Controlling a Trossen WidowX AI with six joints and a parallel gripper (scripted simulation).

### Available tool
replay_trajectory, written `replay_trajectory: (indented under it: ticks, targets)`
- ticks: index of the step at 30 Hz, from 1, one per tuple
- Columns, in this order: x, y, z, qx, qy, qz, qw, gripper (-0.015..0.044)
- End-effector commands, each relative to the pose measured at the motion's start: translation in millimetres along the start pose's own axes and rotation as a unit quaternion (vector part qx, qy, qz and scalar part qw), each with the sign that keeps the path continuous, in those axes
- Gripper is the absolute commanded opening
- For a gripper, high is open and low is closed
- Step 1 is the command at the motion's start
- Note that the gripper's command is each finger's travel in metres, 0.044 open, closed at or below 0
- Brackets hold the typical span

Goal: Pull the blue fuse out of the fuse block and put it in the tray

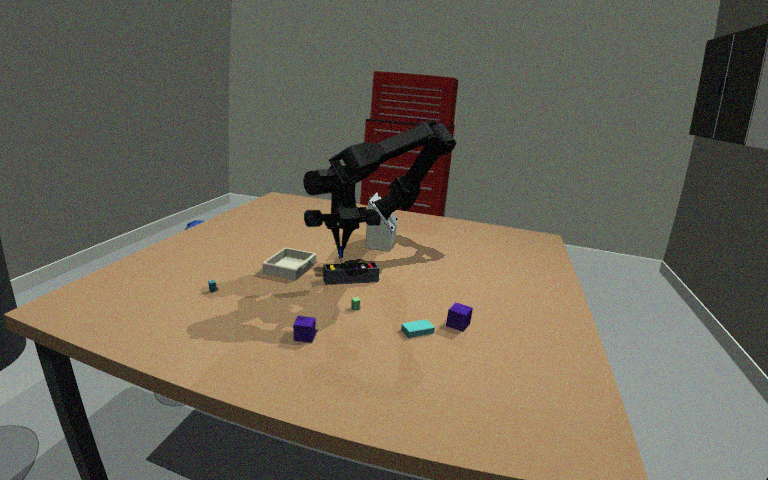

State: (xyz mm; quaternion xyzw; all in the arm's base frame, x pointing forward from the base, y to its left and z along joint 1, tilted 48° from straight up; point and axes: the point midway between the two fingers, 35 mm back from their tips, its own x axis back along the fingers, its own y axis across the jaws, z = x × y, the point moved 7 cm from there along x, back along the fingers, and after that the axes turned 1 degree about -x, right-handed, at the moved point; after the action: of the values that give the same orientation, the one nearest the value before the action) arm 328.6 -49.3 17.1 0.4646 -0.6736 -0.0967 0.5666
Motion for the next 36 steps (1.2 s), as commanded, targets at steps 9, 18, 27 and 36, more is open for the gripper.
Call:
replay_trajectory:
  ticks: [9, 18, 27, 36]
  targets:
    - [9, -28, 14, 0.002, 0.003, 0.006, 1.000, 0.0000]
    - [12, -73, 44, 0.002, 0.004, 0.009, 1.000, 0.0000]
    - [11, -113, 82, 0.003, 0.004, 0.007, 1.000, 0.0000]
    - [9, -123, 93, 0.004, 0.003, 0.006, 1.000, 0.0000]
